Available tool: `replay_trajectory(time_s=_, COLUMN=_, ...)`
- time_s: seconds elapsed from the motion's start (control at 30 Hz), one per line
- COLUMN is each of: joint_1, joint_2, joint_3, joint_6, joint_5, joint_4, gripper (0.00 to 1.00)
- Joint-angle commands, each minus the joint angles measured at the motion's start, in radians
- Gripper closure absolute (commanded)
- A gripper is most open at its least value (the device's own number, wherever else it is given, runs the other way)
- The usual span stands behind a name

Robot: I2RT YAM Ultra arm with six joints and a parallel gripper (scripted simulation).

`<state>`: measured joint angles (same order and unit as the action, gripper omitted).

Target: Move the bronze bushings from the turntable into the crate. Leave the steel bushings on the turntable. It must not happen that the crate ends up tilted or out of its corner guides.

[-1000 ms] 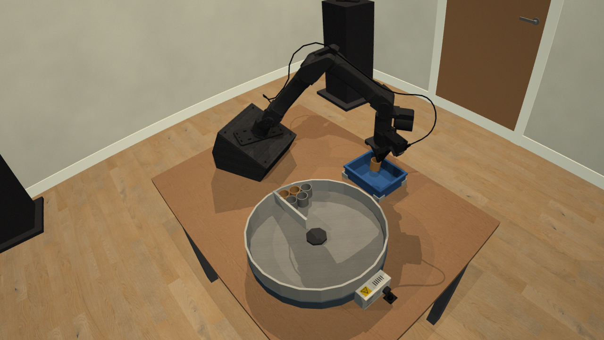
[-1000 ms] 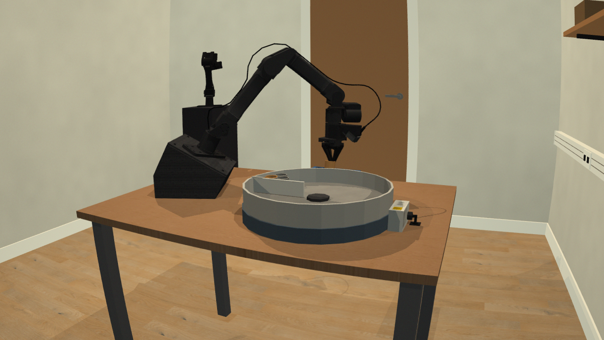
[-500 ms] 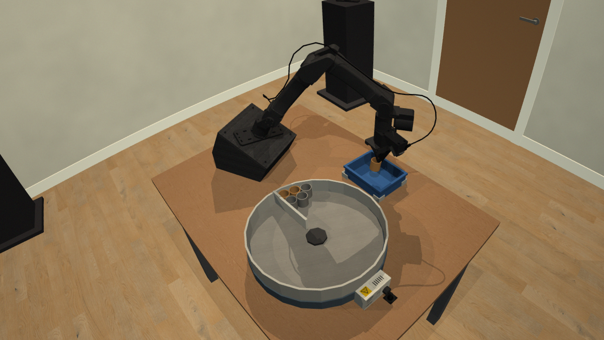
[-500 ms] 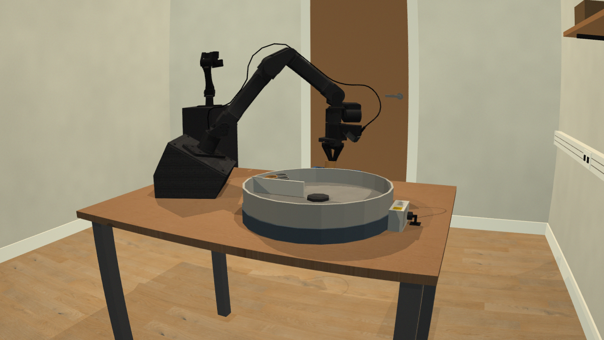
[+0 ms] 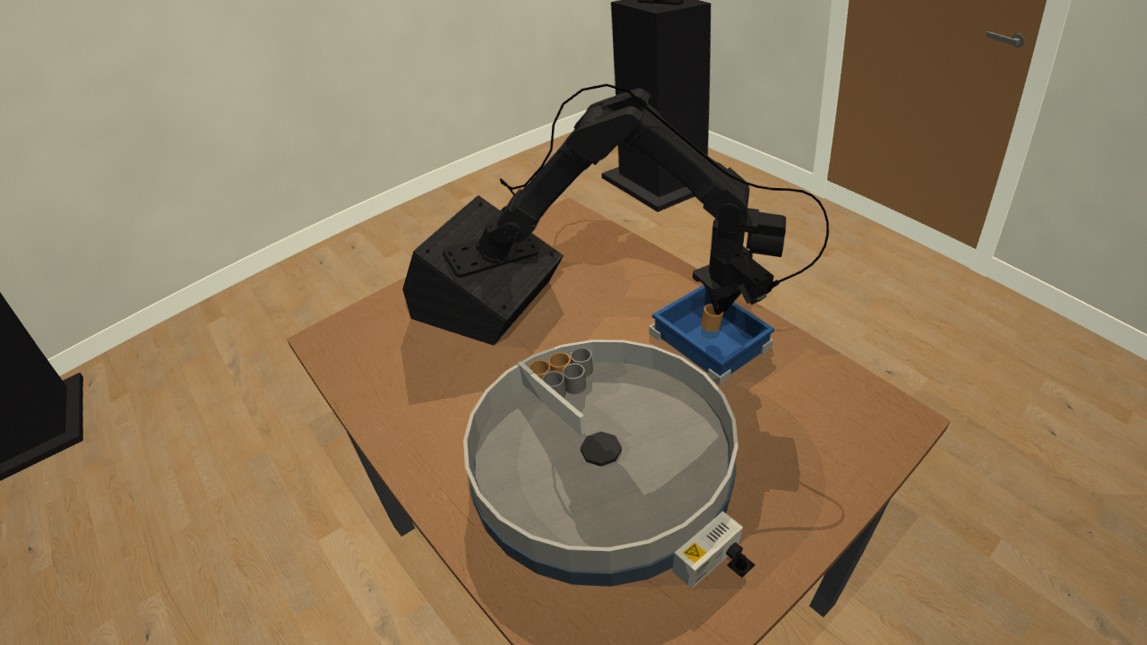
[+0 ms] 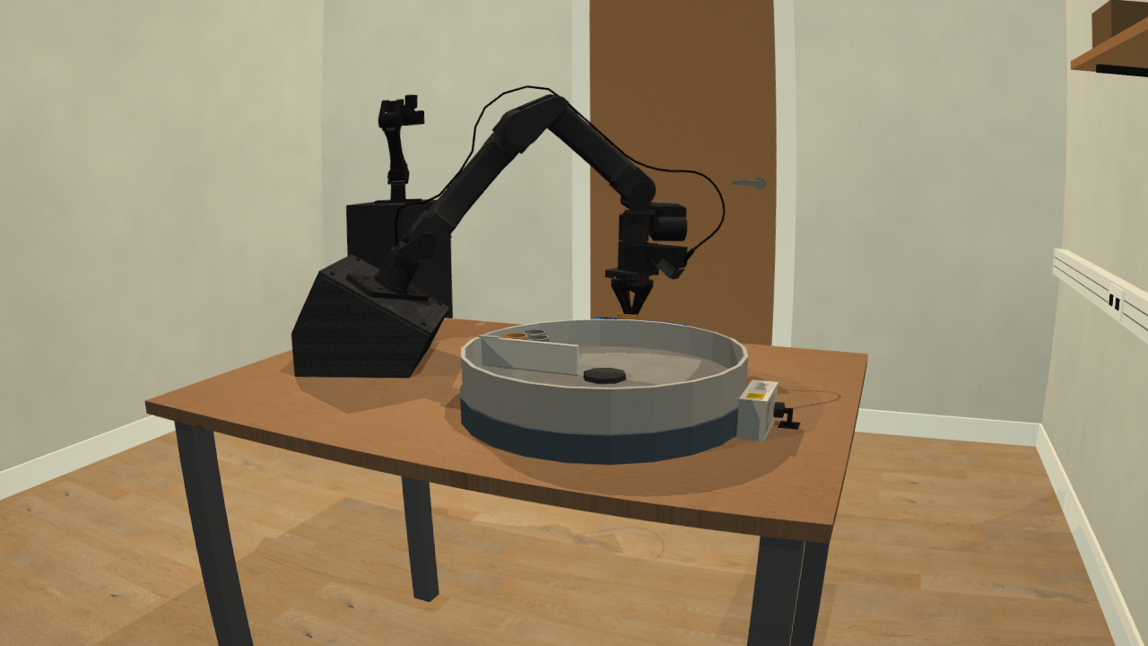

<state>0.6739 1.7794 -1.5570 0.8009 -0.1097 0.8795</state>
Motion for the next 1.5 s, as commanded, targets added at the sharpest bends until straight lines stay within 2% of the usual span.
replay_trajectory(time_s=0.0, joint_1=-0.008, joint_2=-0.015, joint_3=0.009, joint_6=-0.011, joint_5=0.005, joint_4=-0.038, gripper=1.00)
replay_trajectory(time_s=0.1, joint_1=-0.006, joint_2=0.016, joint_3=0.006, joint_6=-0.012, joint_5=0.008, joint_4=-0.055, gripper=1.00)
replay_trajectory(time_s=0.27, joint_1=-0.011, joint_2=-0.001, joint_3=0.018, joint_6=-0.013, joint_5=0.007, joint_4=-0.068, gripper=1.00)
replay_trajectory(time_s=0.3, joint_1=-0.007, joint_2=-0.006, joint_3=-0.011, joint_6=-0.013, joint_5=0.005, joint_4=-0.073, gripper=1.00)
replay_trajectory(time_s=0.4, joint_1=-0.009, joint_2=0.033, joint_3=-0.010, joint_6=-0.014, joint_5=0.007, joint_4=-0.083, gripper=1.00)
replay_trajectory(time_s=0.5, joint_1=-0.012, joint_2=0.003, joint_3=-0.005, joint_6=-0.014, joint_5=0.007, joint_4=-0.088, gripper=1.00)
replay_trajectory(time_s=1.47, joint_1=-0.009, joint_2=0.010, joint_3=-0.001, joint_6=-0.014, joint_5=0.007, joint_4=-0.083, gripper=1.00)
